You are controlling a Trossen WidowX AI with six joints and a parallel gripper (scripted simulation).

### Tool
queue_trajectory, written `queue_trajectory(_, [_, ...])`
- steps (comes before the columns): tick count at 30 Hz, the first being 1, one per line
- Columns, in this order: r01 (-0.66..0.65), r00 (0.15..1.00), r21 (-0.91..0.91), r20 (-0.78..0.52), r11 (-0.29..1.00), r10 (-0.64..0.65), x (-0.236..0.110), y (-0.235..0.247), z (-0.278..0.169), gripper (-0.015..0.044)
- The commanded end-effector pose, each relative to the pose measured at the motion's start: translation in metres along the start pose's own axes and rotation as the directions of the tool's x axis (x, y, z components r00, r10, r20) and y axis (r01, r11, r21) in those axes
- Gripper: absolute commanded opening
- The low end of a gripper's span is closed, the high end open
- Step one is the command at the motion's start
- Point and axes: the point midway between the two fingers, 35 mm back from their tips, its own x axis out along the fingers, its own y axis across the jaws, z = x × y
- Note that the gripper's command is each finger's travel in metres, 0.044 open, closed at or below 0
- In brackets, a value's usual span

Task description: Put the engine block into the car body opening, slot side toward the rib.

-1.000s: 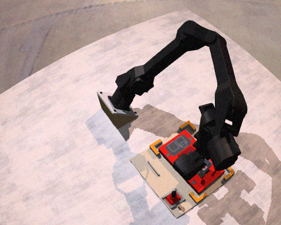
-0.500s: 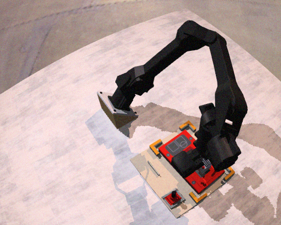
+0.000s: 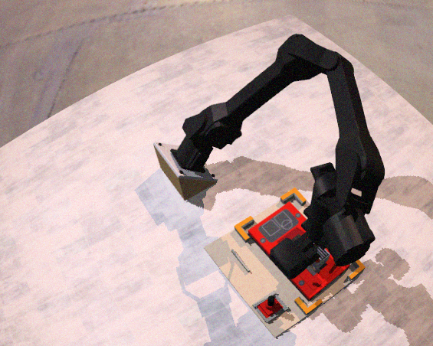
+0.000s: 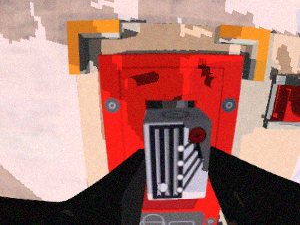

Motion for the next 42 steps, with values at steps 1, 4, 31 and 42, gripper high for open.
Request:
queue_trajectory(1, [-0.004,1.0,0.001,0.004,1.0,0.004,0.0009,0.001,0.0002,0.0159])
queue_trajectory(4, [-0.004,1.0,0.031,0.004,1.0,0.004,0.0016,0.001,0.0001,0.0159])
queue_trajectory(31, [-0.004,1.0,0.026,0.004,1.0,0.004,0.0081,0.0011,0.0001,0.0159])
queue_trajectory(42, [-0.004,1.0,0.04,0.004,0.999,0.004,0.0108,0.0011,0.0001,0.0159])
